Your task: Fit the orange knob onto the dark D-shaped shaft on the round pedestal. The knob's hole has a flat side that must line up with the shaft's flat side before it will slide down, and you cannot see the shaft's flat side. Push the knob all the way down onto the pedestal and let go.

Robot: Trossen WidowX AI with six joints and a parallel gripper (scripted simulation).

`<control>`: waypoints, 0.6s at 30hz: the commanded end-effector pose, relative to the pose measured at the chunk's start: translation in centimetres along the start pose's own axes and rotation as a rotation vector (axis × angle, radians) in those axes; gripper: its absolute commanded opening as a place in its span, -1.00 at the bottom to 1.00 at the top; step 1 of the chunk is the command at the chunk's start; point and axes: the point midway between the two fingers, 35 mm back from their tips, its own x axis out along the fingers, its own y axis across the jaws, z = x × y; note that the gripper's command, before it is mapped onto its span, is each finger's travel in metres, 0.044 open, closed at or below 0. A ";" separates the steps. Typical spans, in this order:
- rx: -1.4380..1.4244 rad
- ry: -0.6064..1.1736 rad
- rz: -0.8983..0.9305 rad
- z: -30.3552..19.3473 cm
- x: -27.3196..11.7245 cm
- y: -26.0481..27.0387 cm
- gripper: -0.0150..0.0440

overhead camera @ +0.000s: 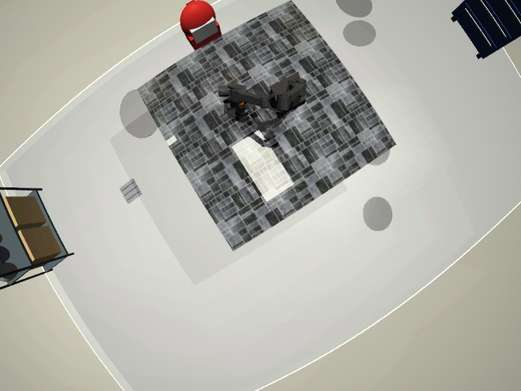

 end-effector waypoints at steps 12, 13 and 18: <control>0.035 0.000 0.006 0.1 0.1 -0.1 -0.49; 0.035 0.000 0.006 0.1 0.0 -0.1 -0.49; 0.043 0.000 0.006 -0.1 -0.2 0.0 -0.49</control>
